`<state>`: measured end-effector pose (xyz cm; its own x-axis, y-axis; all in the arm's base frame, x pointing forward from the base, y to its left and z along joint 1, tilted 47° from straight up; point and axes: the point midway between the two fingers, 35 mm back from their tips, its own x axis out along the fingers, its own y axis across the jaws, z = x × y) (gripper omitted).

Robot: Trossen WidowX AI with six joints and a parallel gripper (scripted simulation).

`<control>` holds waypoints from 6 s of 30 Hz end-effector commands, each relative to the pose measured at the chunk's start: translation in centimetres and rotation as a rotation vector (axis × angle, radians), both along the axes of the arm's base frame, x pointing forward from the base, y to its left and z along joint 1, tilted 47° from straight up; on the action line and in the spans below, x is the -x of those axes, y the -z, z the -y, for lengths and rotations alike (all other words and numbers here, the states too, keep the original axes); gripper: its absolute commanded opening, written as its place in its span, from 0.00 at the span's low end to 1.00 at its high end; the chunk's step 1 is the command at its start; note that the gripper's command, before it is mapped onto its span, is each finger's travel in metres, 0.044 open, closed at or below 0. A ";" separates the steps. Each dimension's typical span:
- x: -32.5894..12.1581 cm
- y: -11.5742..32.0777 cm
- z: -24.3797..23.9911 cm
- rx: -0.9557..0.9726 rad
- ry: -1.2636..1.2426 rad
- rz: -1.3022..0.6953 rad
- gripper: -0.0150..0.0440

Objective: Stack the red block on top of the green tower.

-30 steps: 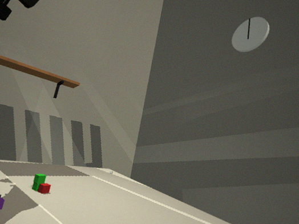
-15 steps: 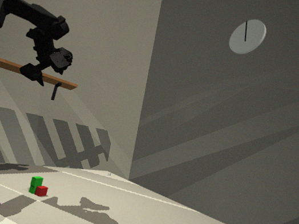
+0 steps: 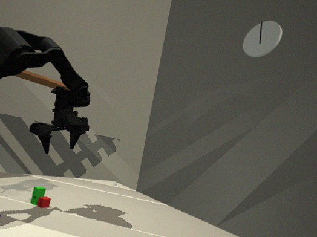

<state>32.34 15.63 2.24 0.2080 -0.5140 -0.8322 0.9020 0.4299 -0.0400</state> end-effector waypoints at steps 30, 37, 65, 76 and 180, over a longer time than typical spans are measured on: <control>0.9 7.2 12.3 0.254 0.169 -0.132 1.00; 0.9 8.0 13.2 0.254 0.169 -0.132 1.00; 0.9 9.0 14.3 0.255 0.170 -0.131 0.87; 0.9 9.0 14.3 0.255 0.170 -0.131 0.41; 2.2 7.8 8.6 0.248 0.176 -0.131 0.48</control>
